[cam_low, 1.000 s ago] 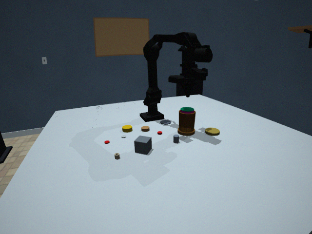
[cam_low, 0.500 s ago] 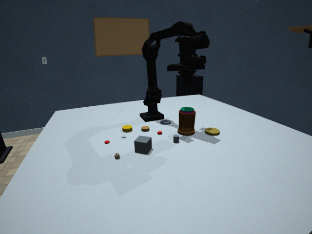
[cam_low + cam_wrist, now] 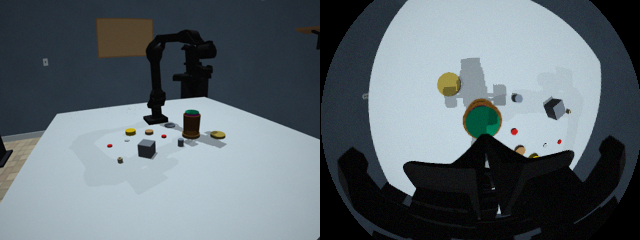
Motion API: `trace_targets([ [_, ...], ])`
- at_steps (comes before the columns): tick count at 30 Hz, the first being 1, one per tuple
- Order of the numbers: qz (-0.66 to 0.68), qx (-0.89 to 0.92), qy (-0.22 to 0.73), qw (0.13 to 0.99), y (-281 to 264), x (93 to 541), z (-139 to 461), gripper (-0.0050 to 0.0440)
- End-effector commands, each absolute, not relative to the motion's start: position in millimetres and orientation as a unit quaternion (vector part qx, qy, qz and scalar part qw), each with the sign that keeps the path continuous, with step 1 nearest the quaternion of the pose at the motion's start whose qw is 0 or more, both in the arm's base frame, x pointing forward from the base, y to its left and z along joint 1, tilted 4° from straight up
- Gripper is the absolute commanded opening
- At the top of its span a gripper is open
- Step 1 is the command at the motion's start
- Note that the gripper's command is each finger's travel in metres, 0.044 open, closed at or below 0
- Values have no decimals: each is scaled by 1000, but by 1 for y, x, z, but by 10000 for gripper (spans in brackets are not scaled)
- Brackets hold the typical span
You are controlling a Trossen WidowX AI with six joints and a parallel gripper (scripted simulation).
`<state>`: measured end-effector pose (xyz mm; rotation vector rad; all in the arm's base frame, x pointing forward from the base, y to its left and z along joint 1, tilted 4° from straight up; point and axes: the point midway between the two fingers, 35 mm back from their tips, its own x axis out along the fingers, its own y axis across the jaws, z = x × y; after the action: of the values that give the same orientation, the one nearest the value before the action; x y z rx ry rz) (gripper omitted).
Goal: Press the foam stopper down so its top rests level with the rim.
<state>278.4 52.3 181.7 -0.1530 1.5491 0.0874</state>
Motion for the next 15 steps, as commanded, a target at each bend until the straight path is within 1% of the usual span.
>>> trace_targets([
  [1,36,-71,715,695,50,276,151,0],
  [5,34,-71,723,686,48,273,128,0],
  [15,33,-71,724,686,48,272,120,0],
])
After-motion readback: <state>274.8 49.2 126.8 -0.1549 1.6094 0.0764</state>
